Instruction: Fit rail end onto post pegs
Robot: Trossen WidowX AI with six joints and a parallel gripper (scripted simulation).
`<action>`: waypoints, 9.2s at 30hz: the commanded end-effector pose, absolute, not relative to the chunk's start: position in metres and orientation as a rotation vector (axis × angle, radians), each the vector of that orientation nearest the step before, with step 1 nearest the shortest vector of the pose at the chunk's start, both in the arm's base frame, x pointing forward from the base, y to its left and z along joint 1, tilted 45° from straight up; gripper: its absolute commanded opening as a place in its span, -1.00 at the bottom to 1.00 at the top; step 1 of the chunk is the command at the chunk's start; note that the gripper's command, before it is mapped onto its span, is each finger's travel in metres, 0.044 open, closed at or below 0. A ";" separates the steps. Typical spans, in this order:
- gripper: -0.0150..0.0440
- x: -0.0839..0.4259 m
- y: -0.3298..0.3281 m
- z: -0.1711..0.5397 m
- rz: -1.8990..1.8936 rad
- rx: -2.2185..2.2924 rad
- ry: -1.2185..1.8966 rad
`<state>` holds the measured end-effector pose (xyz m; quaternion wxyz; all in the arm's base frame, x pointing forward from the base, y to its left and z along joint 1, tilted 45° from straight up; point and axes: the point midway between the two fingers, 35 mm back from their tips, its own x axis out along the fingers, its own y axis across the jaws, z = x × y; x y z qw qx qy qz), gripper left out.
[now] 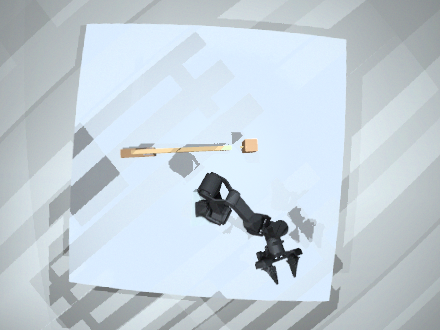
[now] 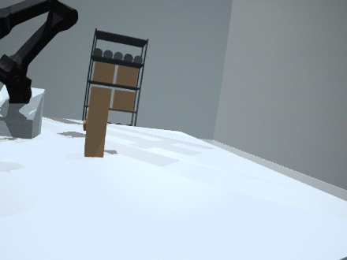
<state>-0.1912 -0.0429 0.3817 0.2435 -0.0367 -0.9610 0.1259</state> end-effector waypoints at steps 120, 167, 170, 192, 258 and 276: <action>1.00 0.251 -0.088 0.010 0.766 -1.664 1.856; -0.27 0.244 -0.123 -0.023 0.762 -1.666 1.862; -0.34 0.244 -0.123 -0.023 0.762 -1.666 1.862; -0.49 0.244 -0.120 -0.021 0.763 -1.666 1.861; -0.49 0.251 -0.098 0.001 0.763 -1.665 1.860; -0.49 0.250 -0.100 -0.002 0.763 -1.666 1.860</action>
